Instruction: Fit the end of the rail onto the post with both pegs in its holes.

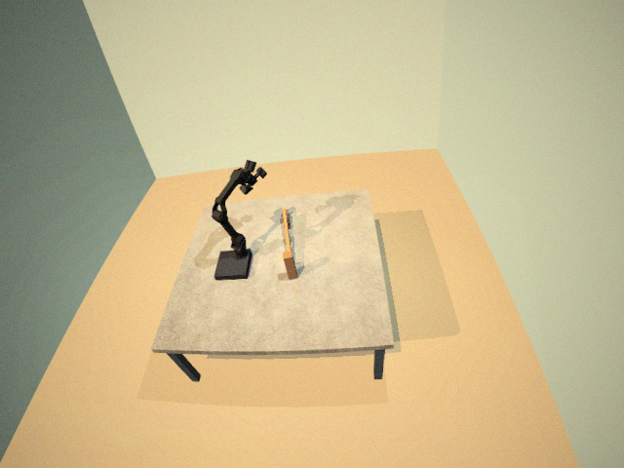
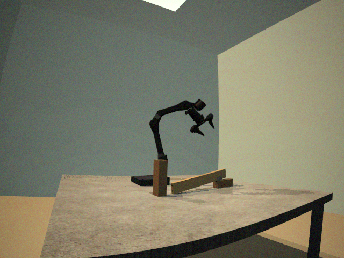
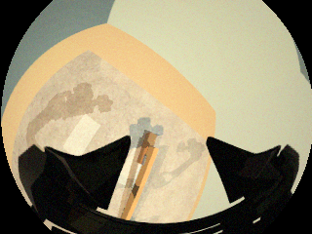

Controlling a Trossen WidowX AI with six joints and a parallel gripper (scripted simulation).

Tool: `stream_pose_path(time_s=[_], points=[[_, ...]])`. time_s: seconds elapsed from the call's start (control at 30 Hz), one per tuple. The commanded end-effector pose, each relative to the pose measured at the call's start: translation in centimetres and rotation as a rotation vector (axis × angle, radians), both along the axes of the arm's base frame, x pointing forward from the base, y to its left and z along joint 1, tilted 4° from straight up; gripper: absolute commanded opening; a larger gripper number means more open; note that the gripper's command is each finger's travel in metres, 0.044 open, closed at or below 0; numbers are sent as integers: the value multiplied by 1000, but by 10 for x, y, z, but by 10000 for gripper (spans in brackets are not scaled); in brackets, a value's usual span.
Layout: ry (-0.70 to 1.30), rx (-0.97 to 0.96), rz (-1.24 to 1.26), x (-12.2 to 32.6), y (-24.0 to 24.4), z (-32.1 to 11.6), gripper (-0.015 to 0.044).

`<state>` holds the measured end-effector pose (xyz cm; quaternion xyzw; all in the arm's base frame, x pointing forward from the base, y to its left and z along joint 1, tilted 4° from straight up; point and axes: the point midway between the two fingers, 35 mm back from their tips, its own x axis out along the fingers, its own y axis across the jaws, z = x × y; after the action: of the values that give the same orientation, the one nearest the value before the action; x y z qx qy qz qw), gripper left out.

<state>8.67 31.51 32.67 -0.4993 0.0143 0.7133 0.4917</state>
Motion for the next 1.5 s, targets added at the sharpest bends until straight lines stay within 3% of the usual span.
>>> stream_pose_path(time_s=[0.0, 0.4, 0.73, 1.47], points=[[-36, -110, -98, 50, -7, -37, 440], [-21, -519, -352, 184, -115, -165, 440], [120, -803, -459, 216, -251, -246, 440], [123, -807, -460, 218, -256, -276, 440]])
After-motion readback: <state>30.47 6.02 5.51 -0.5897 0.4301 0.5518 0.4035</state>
